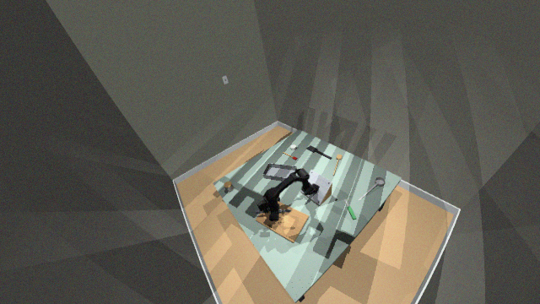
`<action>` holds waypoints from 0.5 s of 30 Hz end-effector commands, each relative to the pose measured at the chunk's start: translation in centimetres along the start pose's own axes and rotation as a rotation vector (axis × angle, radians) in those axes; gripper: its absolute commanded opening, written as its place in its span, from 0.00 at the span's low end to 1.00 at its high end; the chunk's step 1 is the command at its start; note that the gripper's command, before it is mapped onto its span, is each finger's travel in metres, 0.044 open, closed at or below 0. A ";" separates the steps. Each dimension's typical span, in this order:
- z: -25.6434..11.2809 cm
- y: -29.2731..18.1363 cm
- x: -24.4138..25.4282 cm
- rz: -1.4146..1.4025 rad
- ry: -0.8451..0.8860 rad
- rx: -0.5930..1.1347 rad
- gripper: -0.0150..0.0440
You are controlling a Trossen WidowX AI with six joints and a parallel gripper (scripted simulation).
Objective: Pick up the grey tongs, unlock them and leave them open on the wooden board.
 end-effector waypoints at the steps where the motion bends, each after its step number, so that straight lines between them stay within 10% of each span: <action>1: 0.6 0.1 0.0 0.005 -0.001 -0.005 0.00; 15: 2.9 0.1 0.0 0.006 0.000 -0.005 0.00</action>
Point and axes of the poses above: the point midway between the two fingers, 35 mm back from their tips, its own z axis out along the fingers, its own x axis across the jaws, y = z × x, the point moved 1 cm from there along -z, back along the fingers, and after that the axes turned 9 degrees about z, right-handed, at the moved point
